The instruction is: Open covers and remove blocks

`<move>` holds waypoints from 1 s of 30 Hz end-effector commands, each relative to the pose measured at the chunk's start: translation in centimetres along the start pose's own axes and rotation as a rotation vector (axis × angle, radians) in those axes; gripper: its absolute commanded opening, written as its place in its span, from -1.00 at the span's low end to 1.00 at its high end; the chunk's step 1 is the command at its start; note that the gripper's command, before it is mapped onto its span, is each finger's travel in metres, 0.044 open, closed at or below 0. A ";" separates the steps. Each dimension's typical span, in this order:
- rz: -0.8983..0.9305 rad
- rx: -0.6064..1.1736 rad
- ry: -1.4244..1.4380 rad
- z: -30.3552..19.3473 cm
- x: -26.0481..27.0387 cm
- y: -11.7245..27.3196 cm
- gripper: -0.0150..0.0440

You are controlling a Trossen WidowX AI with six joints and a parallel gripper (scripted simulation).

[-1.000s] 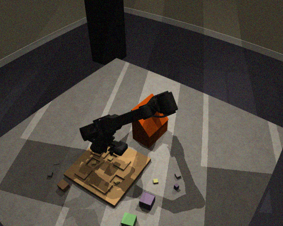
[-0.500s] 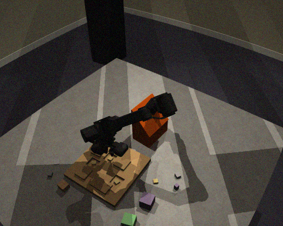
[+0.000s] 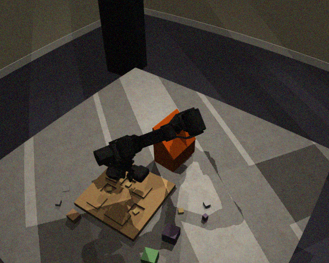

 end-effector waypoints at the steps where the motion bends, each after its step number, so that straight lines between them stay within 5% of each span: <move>1: 0.005 0.000 -0.006 -0.1 0.0 -0.1 0.00; 30: 0.006 0.000 -0.006 -0.1 0.0 -2.3 0.00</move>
Point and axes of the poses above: the point midway between the two fingers, 35 mm back from their tips, its own y axis back along the fingers, its own x axis across the jaws, z = x × y, the point moved 6 cm from there along y, back along the fingers, and after that the axes turned 10 degrees about y, right-handed, at the moved point
